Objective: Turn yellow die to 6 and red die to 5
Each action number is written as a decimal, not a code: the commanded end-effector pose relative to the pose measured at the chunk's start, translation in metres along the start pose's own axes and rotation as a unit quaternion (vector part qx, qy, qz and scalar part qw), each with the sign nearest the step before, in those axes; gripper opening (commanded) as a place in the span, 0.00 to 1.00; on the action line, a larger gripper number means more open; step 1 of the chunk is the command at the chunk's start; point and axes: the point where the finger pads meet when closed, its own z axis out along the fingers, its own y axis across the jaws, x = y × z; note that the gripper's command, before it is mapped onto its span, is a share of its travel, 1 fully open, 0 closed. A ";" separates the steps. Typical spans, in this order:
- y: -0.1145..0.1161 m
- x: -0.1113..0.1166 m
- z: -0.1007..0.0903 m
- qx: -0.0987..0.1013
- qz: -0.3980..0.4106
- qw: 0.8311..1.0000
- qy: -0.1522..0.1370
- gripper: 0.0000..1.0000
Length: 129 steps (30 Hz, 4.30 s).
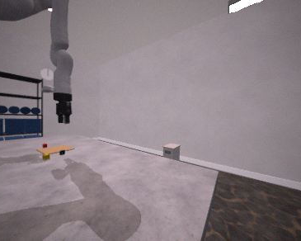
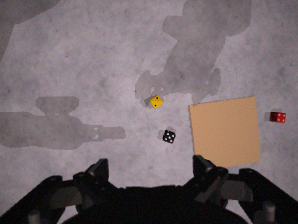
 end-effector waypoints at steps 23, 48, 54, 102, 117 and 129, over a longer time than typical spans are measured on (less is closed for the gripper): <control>0.015 0.012 0.010 -0.008 -0.014 1.000 0.014 1.00; 0.015 0.013 0.036 -0.007 -0.014 1.000 0.013 1.00; 0.015 0.013 0.051 -0.007 -0.014 1.000 0.013 1.00; 0.015 0.015 0.121 -0.007 -0.014 1.000 0.013 1.00; 0.015 0.015 0.121 -0.007 -0.014 1.000 0.013 1.00; 0.022 -0.006 0.121 -0.007 -0.014 1.000 0.013 1.00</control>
